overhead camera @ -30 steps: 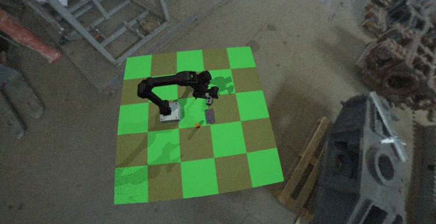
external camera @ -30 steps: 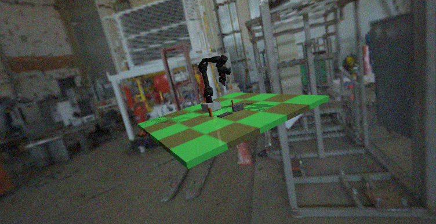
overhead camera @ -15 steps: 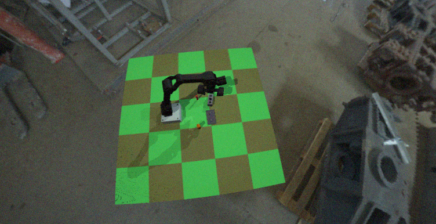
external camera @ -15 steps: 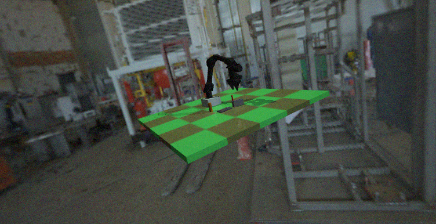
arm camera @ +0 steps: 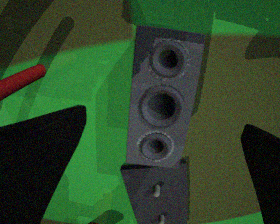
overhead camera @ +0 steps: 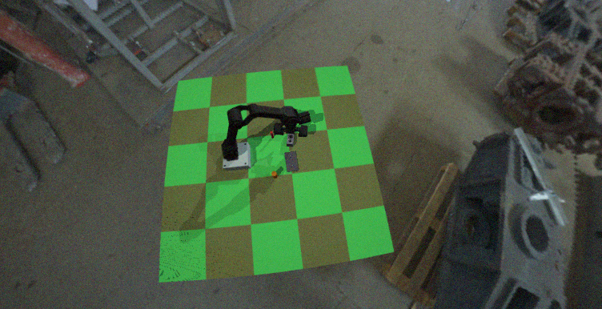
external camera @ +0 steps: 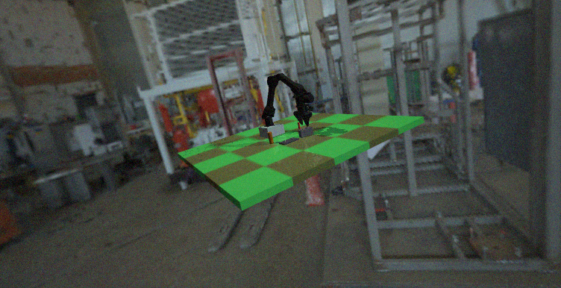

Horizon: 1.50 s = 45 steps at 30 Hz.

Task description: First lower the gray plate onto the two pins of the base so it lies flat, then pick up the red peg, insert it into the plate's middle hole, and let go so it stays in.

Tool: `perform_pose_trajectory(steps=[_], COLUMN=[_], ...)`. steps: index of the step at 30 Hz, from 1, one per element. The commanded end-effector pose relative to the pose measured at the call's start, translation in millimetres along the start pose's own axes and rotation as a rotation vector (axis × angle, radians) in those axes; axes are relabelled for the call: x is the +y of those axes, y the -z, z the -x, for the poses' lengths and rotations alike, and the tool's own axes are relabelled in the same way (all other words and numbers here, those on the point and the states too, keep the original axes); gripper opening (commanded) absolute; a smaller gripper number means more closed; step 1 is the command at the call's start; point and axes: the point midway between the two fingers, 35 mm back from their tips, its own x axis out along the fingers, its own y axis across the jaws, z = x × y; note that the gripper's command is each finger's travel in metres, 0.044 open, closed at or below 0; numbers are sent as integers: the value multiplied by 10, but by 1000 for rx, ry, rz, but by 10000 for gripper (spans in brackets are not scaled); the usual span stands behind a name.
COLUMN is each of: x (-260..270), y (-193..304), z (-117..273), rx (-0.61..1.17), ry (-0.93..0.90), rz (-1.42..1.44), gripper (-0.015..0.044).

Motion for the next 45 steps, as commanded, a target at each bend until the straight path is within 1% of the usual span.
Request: perform_pose_trajectory(steps=[1,38,45], x=[18,34,34], y=[1,2,2], z=[-72,-649,-649], rx=[0,0,0], ry=[-8,-8,-8], rz=[-4,-4,-4], gripper=[440,440,256])
